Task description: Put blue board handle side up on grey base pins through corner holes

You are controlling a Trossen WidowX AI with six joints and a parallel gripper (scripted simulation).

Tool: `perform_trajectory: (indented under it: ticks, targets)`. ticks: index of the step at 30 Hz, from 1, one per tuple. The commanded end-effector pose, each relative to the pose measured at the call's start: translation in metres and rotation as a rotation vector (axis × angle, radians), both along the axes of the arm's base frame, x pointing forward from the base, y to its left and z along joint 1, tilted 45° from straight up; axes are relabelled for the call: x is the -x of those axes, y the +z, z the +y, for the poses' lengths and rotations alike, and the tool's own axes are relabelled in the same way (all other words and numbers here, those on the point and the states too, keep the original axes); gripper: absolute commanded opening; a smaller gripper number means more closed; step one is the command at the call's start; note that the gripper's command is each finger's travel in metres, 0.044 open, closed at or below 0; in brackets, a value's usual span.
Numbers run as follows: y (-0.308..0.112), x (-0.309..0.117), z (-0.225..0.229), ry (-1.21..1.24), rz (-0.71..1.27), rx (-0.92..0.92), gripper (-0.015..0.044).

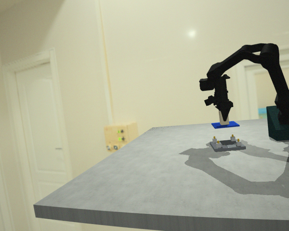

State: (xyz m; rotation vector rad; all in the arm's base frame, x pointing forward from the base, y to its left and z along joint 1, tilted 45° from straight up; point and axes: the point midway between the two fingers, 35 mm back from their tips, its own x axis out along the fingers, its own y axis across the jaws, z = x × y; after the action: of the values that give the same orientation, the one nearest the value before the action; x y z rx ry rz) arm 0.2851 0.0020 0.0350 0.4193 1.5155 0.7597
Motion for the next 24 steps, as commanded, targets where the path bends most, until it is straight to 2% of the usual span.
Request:
perform_trajectory:
  ticks: [1,24]
  targets:
    - [0.008,-0.002,0.007,-0.002,-0.006,-0.003,0.0000]
    - [0.047,-0.001,0.052,0.017,-0.017,-0.027,0.0000]
